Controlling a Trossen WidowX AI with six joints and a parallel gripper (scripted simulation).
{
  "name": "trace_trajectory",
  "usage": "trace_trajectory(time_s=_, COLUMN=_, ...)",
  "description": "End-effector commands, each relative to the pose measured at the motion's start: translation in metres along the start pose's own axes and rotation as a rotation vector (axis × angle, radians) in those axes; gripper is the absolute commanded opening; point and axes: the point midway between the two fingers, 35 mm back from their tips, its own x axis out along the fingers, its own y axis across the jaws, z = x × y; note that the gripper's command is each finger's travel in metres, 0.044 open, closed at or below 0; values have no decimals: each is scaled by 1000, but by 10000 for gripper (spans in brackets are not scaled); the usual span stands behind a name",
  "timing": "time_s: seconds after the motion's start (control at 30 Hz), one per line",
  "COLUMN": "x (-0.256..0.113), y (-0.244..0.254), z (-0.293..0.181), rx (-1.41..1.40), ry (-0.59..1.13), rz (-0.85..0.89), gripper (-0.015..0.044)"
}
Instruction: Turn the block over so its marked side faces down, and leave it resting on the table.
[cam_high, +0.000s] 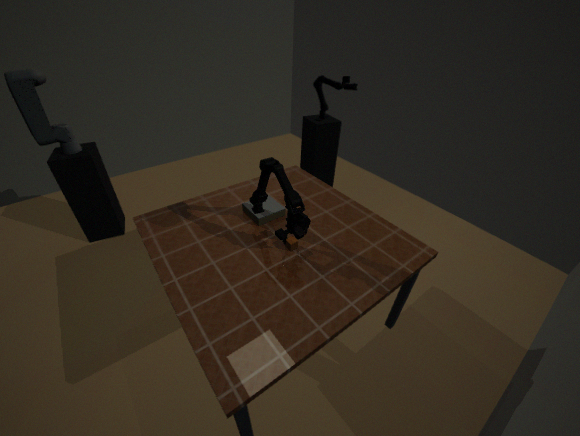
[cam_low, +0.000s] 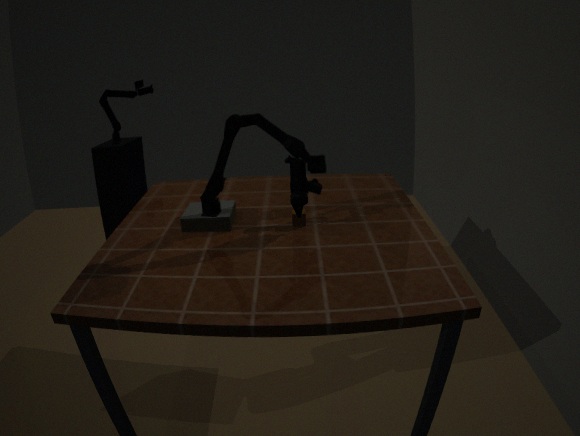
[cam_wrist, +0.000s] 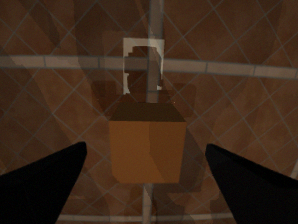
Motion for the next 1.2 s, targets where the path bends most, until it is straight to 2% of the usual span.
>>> trace_trajectory(time_s=0.0, x=6, y=1, z=0, rx=0, ry=0, rz=5, gripper=440)
trace_trajectory(time_s=0.23, x=15, y=1, z=-1, rx=0, ry=0, rz=5, gripper=440)
trace_trajectory(time_s=0.5, x=15, y=1, z=-1, rx=0, ry=0, rz=5, gripper=230)
trace_trajectory(time_s=1.13, x=15, y=1, z=-1, rx=0, ry=0, rz=5, gripper=103)
trace_trajectory(time_s=1.17, x=14, y=1, z=-1, rx=0, ry=0, rz=5, gripper=77)
